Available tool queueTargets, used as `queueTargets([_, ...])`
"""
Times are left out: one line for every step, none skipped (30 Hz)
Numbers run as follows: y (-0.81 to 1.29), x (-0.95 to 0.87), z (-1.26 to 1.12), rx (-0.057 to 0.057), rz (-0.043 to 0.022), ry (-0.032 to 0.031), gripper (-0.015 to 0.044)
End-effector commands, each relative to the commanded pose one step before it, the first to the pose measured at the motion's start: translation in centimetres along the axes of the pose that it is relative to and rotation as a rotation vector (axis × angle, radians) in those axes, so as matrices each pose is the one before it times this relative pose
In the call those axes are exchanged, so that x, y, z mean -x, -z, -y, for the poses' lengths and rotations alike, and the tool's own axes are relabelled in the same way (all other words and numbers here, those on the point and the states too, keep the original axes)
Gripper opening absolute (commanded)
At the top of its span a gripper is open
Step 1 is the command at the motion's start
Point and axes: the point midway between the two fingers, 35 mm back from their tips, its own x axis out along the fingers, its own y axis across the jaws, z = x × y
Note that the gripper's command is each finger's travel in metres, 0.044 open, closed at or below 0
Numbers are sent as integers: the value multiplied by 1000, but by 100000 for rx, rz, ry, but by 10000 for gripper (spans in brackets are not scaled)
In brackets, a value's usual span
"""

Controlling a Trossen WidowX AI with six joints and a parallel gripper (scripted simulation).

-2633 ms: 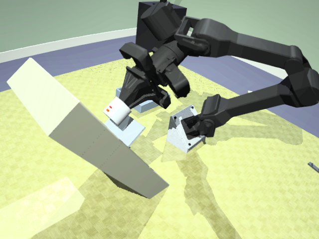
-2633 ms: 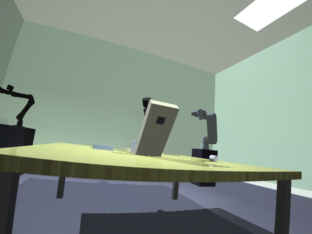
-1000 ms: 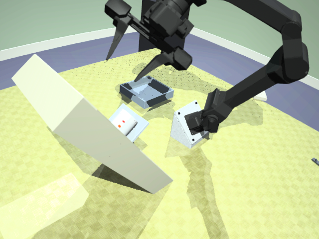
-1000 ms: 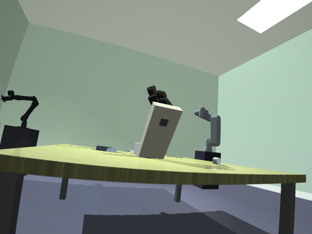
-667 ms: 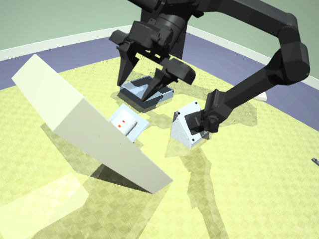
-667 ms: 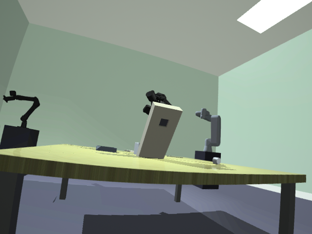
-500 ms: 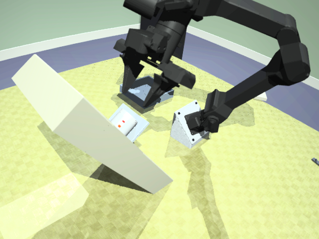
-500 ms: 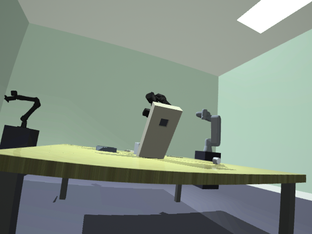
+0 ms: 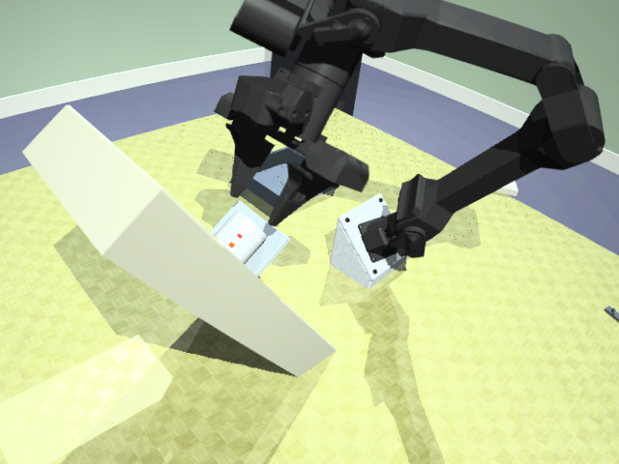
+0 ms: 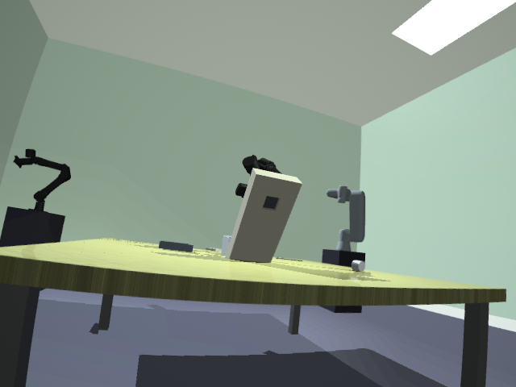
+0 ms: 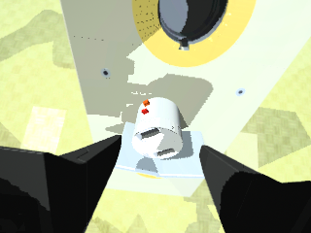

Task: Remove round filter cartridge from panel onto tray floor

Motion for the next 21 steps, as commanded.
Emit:
queueTargets([174,-788,-94,-338,-416,-166,305])
queueTargets([-1,-161,-4,6,9,-6,305])
queueTargets([0,-161,-5,6,9,-8,305])
queueTargets([1,-161,-6,6,10,-10,305])
queueTargets([1,-160,-6,6,10,-12,305])
queueTargets([2,-160,-7,6,11,-14,305])
queueTargets([3,-160,-8,7,12,-16,305])
queueTargets([4,-160,-9,7,12,-19,305])
queueTargets([4,-160,-10,7,13,-21,305])
queueTargets([5,-160,-11,7,13,-23,305])
queueTargets([6,-159,-11,7,14,-25,305])
queueTargets([7,-159,-12,7,14,-27,305])
queueTargets([7,-159,-13,7,14,-29,305])
queueTargets([8,-158,-14,7,15,-31,305])
queueTargets([7,-127,-12,6,12,-27,305])
queueTargets([4,-76,-7,3,7,-17,305])
queueTargets([2,-25,-2,1,2,-6,305])
queueTargets([0,0,0,0,0,0,305])
queueTargets([-125,314,163,360,-119,708,278])
queueTargets([0,0,0,0,0,0,252])
queueTargets([0,0,0,0,0,0,246])
